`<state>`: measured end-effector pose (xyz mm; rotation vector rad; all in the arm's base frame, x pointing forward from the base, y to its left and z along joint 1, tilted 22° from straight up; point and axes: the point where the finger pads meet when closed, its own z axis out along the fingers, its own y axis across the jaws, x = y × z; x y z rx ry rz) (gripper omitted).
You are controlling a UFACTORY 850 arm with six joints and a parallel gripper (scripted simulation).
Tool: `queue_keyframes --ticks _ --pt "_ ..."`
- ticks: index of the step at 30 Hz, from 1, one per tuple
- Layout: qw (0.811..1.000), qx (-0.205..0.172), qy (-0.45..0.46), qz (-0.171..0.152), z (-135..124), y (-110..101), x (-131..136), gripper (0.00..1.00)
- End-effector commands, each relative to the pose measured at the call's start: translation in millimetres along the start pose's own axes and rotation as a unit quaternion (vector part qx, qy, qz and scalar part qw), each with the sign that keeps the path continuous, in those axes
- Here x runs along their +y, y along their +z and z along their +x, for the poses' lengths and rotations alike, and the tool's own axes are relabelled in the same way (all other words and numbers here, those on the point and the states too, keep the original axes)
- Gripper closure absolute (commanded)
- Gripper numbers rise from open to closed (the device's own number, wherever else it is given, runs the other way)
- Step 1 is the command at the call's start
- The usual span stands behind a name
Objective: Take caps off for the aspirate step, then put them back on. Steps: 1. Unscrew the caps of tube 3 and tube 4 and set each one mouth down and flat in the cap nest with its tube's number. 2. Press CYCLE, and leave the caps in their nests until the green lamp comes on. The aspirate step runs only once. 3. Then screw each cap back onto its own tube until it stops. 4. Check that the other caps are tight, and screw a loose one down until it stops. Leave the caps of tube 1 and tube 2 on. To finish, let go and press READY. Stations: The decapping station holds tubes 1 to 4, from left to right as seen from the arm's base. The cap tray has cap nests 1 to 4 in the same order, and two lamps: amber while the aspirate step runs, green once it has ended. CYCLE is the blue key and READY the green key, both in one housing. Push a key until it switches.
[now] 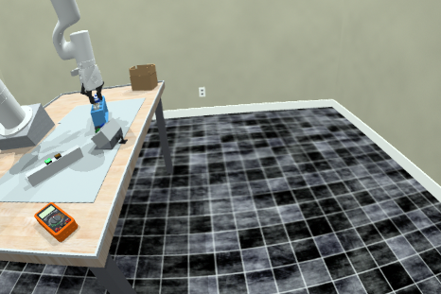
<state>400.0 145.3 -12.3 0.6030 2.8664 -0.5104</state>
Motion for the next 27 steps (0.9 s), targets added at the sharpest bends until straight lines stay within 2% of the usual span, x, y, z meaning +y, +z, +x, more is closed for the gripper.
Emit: queue_keyframes --ticks 1,3,4,16,22,27 --pt "1.000 0.014 -0.017 0.012 -0.5 -0.6 0.6 0.54" --pt "1.000 0.014 -0.017 0.012 -0.5 -0.6 0.6 0.54" --pt "1.000 0.014 -0.017 0.012 -0.5 -0.6 0.6 1.00" --pt "1.000 0.014 -0.017 0.012 -0.5 -0.6 0.6 1.00" --pt "0.996 0.013 0.083 0.013 -0.6 -0.7 0.7 1.00" --pt "0.978 0.011 0.206 0.015 -0.6 -0.7 0.7 1.00"
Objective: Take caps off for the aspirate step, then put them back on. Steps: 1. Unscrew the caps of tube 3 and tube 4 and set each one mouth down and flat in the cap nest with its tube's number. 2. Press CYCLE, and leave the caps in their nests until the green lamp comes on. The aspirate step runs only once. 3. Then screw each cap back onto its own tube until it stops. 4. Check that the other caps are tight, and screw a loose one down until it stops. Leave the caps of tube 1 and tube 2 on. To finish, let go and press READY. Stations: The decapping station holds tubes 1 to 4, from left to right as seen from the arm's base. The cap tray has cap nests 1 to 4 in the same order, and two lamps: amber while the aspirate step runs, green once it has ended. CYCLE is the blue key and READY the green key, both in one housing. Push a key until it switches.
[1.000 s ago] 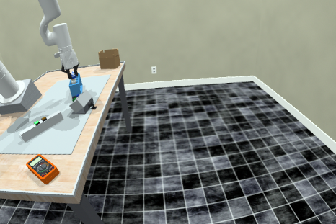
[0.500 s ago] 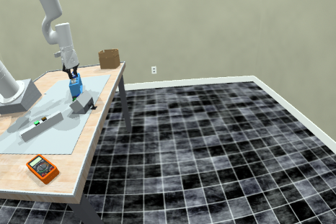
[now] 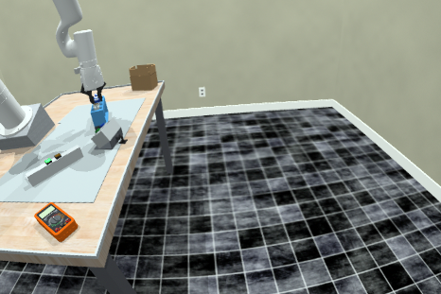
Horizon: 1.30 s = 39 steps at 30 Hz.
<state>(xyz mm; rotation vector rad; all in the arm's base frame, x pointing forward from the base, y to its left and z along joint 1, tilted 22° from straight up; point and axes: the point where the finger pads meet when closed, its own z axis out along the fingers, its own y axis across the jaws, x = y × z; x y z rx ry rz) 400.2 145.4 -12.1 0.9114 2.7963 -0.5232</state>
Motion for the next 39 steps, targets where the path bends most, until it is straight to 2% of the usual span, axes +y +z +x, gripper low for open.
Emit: queue_keyframes --ticks 1,8,10,16,17,24,27,28,29,36,37,39 --pt "0.991 -0.007 0.130 -0.006 -0.2 -0.5 0.6 1.00" --pt "0.956 -0.005 0.295 -0.007 -0.2 -0.2 0.6 1.00" --pt "0.956 -0.005 0.295 -0.007 -0.2 -0.2 0.6 1.00" --pt "0.902 -0.003 0.431 -0.007 -0.2 -0.2 0.6 1.00" --pt "0.898 -0.005 0.440 -0.008 -0.2 -0.2 0.6 1.00" --pt "0.813 -0.002 0.582 -0.008 -0.2 0.2 0.6 1.00" --pt "0.808 -0.003 0.589 -0.009 -0.2 0.1 0.6 1.00" --pt "0.793 -0.003 0.609 -0.009 -0.2 0.0 0.6 1.00" --pt "0.786 -0.003 0.618 -0.009 -0.2 -0.1 0.6 1.00" --pt "0.786 -0.003 0.618 -0.009 -0.2 -0.3 0.6 1.00" --pt "0.786 -0.003 0.618 -0.009 -0.2 -0.5 0.6 0.54" --pt "0.786 -0.003 0.618 -0.009 -0.2 -0.5 0.6 0.54"
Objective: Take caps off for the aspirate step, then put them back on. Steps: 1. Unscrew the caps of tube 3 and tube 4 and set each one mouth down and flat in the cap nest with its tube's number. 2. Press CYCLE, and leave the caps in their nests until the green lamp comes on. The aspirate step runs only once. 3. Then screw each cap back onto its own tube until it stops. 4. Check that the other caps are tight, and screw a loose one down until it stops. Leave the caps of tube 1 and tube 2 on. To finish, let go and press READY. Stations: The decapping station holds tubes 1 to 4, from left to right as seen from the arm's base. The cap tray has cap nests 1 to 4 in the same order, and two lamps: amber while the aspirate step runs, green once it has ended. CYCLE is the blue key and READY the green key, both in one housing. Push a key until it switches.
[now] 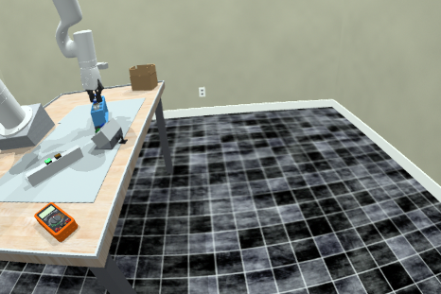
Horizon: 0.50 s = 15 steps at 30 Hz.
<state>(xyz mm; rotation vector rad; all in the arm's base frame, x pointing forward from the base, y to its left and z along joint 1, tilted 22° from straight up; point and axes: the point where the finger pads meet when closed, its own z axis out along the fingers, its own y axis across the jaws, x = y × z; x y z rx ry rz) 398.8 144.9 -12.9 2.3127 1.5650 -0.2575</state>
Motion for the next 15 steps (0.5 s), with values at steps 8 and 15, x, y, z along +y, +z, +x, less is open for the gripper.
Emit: queue_keyframes --ticks 8,15 --pt "1.000 0.003 0.005 -0.009 1.2 -1.4 1.6 0.54" --pt "0.995 0.002 -0.095 -0.009 1.2 -1.2 1.5 0.54"
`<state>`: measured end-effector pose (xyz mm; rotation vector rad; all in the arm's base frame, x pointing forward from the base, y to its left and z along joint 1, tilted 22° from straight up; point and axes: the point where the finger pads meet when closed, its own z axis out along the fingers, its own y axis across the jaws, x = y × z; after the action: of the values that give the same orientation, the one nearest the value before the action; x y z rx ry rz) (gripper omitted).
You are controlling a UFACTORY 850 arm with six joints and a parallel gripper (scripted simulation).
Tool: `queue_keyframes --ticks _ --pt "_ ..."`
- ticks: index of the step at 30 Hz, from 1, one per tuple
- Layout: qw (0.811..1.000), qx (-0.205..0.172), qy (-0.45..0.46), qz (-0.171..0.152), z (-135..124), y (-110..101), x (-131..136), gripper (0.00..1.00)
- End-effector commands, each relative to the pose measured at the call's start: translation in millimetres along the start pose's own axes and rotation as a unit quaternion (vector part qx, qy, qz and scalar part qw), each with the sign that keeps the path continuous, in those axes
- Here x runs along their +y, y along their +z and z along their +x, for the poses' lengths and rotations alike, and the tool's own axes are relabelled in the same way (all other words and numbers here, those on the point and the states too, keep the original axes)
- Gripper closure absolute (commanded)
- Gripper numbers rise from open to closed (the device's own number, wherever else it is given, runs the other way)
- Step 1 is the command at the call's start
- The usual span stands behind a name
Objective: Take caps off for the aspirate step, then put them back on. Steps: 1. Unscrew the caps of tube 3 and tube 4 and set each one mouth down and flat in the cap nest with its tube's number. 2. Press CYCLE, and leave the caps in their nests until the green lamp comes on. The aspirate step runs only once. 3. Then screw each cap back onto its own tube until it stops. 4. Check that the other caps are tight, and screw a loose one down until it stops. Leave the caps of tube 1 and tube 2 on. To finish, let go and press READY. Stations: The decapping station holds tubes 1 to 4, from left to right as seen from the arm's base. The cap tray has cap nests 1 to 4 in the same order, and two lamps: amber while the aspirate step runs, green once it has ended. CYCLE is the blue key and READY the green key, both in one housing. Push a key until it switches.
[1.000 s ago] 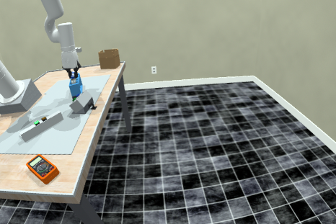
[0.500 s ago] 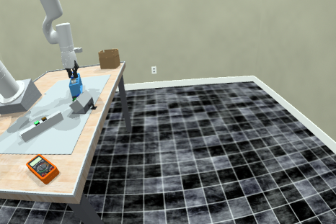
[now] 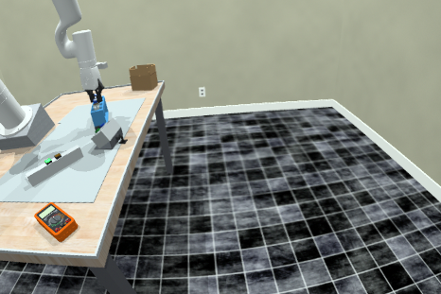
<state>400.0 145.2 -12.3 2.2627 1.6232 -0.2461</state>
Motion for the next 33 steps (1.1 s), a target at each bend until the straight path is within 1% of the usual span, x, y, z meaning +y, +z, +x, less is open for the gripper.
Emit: queue_keyframes --ticks 1,5,7,10,16,22,24,28,29,33 --pt "0.996 0.000 -0.090 0.001 0.6 -0.6 0.5 0.54" --pt "0.986 0.000 -0.169 0.001 0.6 -0.6 0.5 0.54" --pt "0.986 0.000 -0.169 0.001 0.6 -0.6 0.5 0.54" --pt "0.974 0.000 -0.228 0.001 0.6 -0.6 0.5 0.54" --pt "0.940 0.000 -0.343 0.001 0.6 -0.6 0.5 0.54" --pt "0.892 0.001 -0.453 0.001 0.6 -0.6 0.6 0.54" --pt "0.892 0.001 -0.453 0.001 0.6 -0.6 0.6 0.54" --pt "0.853 0.001 -0.522 0.001 0.6 -0.6 0.6 0.54" --pt "0.848 0.001 -0.530 0.001 0.6 -0.6 0.6 0.54" --pt "0.848 0.001 -0.530 0.001 0.6 -0.6 0.5 0.54"
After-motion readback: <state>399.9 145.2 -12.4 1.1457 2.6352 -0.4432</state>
